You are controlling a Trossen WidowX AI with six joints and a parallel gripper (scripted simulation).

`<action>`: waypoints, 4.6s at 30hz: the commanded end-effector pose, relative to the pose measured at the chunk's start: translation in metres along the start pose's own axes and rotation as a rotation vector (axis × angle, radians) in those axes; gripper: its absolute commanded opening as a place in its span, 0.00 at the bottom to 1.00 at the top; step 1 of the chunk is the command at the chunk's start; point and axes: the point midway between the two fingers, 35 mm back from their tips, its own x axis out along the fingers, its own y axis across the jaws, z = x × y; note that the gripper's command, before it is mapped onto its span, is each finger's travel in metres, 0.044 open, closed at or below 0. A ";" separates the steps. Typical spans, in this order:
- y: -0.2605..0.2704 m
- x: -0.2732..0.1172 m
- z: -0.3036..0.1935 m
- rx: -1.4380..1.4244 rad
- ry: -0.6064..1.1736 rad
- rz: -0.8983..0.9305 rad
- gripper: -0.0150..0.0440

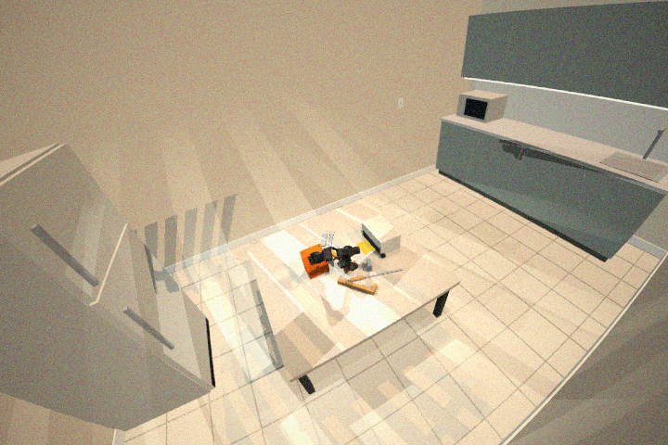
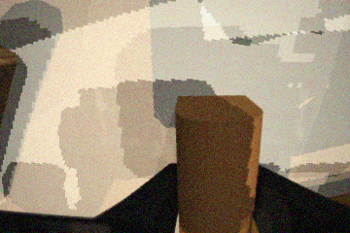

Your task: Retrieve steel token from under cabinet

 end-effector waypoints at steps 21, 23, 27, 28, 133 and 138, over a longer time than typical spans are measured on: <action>0.000 0.000 -0.012 0.003 0.000 0.000 0.25; 0.000 0.000 -0.014 0.003 0.000 -0.001 0.25; 0.000 0.000 -0.019 0.004 0.000 -0.001 0.25; 0.000 0.000 -0.020 0.004 0.000 -0.001 0.25; -0.001 -0.001 -0.138 0.009 0.005 -0.003 0.25; -0.001 -0.002 -0.143 0.010 0.005 -0.003 0.25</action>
